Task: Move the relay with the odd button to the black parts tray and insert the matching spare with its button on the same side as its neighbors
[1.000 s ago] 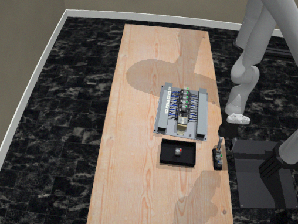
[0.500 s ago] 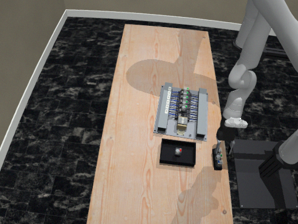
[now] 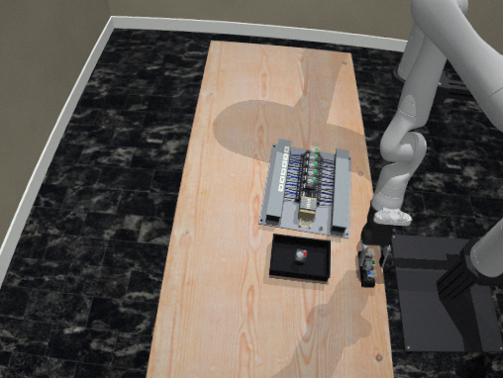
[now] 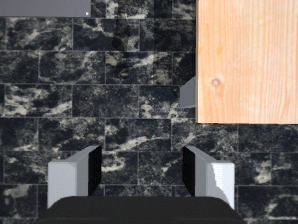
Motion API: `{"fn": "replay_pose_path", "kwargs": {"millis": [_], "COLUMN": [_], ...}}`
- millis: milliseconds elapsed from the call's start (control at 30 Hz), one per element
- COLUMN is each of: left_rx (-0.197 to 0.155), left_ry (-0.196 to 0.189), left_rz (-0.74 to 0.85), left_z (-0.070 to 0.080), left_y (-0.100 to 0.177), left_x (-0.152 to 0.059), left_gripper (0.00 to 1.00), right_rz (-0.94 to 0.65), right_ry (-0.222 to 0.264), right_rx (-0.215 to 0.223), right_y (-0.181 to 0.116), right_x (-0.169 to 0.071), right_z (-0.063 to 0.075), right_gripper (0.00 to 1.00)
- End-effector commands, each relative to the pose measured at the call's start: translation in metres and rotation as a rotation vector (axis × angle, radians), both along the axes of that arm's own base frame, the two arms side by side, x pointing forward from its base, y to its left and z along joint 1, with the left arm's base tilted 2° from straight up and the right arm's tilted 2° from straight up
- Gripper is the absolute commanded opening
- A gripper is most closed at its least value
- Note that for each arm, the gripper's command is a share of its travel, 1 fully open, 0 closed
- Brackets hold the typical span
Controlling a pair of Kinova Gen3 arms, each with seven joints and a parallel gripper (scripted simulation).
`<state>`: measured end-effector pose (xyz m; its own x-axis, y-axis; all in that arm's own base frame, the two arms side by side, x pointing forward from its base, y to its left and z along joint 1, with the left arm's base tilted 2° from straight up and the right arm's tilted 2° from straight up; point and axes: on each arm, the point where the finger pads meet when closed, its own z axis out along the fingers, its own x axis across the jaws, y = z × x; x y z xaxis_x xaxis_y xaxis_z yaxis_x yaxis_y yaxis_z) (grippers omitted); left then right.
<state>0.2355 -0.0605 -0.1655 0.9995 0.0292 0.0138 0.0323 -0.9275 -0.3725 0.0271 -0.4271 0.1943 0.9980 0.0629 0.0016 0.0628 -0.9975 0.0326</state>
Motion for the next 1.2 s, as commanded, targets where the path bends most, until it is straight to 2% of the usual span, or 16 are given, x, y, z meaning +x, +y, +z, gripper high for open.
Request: {"fn": "replay_pose_path", "kwargs": {"millis": [0,533,1167], "left_rx": [-0.001,-0.001,-0.001], "left_ry": [-0.001,-0.001,-0.001], "left_rz": [0.000,0.000,0.000], "left_z": [-0.0012,-0.0034,0.0026], "left_y": [-0.0003,-0.0002,-0.0004], "left_x": [0.0005,0.0006,0.0004], "left_gripper": [1.00,1.00,1.00], "right_rz": [0.000,0.000,0.000], "right_ry": [0.000,0.000,0.000], "right_rx": [-0.002,-0.002,-0.002], "right_y": [-0.0004,-0.0004,-0.0004], "right_x": [0.0000,0.0000,0.0000], "right_z": [0.0006,0.0006,0.0006], "right_gripper": [1.00,1.00,1.00]}}
